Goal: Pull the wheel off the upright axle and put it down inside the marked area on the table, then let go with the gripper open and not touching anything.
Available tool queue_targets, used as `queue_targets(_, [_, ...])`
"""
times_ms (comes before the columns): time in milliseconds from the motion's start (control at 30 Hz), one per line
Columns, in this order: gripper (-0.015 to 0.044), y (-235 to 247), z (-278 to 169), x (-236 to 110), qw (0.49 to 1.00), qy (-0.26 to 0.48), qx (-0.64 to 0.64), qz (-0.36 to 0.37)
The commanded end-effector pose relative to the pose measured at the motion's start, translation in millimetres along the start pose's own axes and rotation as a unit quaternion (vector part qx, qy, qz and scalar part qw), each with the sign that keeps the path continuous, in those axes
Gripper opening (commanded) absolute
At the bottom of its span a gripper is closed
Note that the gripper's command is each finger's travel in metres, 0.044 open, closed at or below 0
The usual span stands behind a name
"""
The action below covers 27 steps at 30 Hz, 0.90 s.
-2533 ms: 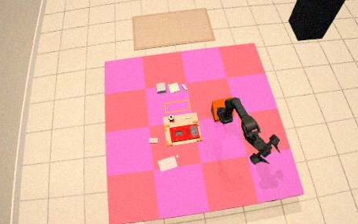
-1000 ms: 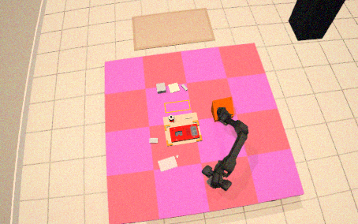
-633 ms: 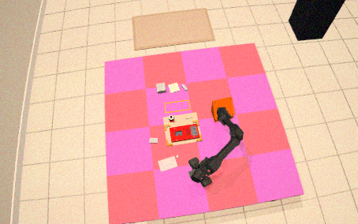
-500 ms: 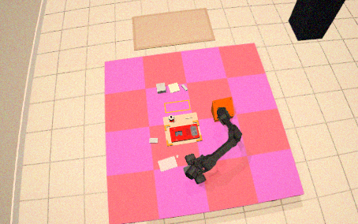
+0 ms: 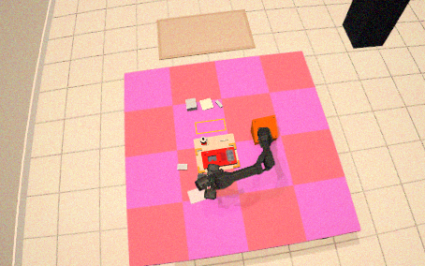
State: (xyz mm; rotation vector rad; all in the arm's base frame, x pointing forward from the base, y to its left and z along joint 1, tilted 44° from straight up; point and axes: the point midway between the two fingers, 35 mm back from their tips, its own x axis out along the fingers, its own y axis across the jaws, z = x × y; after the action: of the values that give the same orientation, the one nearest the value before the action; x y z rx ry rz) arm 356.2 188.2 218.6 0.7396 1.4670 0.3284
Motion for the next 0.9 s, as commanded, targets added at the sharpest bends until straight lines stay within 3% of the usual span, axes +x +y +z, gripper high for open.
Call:
queue_targets(0, [0.0300, -37.2, 24.1, 7.0, 0.996, 0.010, 0.086, -0.017])
queue_targets(400, [0.0300, -159.8, 77.6, 17.4, 0.939, 0.038, 0.339, -0.048])
queue_targets(867, [0.0300, -306.6, 85.2, 20.1, 0.788, 0.086, 0.608, -0.044])
